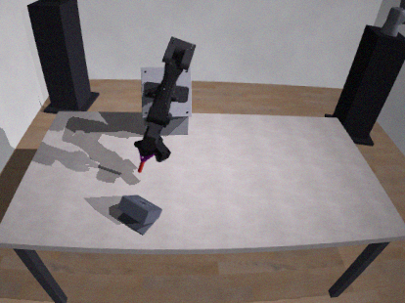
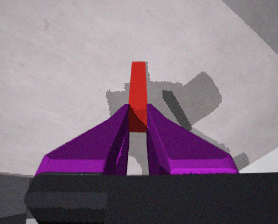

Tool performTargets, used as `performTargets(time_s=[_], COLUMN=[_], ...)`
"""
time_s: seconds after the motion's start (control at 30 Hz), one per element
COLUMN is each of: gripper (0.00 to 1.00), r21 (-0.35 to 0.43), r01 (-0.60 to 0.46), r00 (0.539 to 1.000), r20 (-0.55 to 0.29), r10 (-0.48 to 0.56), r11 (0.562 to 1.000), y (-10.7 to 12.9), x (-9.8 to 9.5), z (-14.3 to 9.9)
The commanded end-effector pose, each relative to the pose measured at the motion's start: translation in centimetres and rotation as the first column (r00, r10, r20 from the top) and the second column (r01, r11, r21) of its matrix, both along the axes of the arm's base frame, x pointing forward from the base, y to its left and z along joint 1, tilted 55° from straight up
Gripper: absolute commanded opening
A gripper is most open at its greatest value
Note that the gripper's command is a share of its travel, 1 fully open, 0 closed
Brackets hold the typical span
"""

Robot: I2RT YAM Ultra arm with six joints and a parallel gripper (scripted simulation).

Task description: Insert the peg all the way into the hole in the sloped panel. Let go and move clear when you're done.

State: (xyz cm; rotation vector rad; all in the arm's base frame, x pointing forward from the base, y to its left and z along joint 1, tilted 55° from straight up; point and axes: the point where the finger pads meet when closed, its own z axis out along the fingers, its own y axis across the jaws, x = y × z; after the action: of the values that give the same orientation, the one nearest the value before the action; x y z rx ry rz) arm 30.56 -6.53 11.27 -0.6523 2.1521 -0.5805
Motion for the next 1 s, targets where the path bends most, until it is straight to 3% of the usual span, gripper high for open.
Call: performTargets(time_s=[0.0,0.27,0.3,0.37,0.83,0.87,0.97], gripper=[0.0,0.0,0.0,0.0,0.0,0.0,0.0], r21=[-0.059,-0.096,-0.106,-0.114,-0.18,-0.186,-0.199], r01=[-0.063,-0.061,-0.058,-0.059,-0.047,-0.041,-0.041], r00=[0.971,0.965,0.959,0.962,0.949,0.941,0.944], r20=[0.228,0.248,0.271,0.258,0.3,0.323,0.314], r10=[0.075,0.083,0.085,0.087,0.1,0.101,0.104], r11=[0.996,0.993,0.993,0.992,0.983,0.982,0.979], y=[1.3,1.8,1.8,2.0,3.0,3.0,3.3], x=[2.7,2.7,3.0,2.7,2.5,2.8,2.4], z=[6.2,6.6,7.7,6.9,7.7,8.8,8.0])
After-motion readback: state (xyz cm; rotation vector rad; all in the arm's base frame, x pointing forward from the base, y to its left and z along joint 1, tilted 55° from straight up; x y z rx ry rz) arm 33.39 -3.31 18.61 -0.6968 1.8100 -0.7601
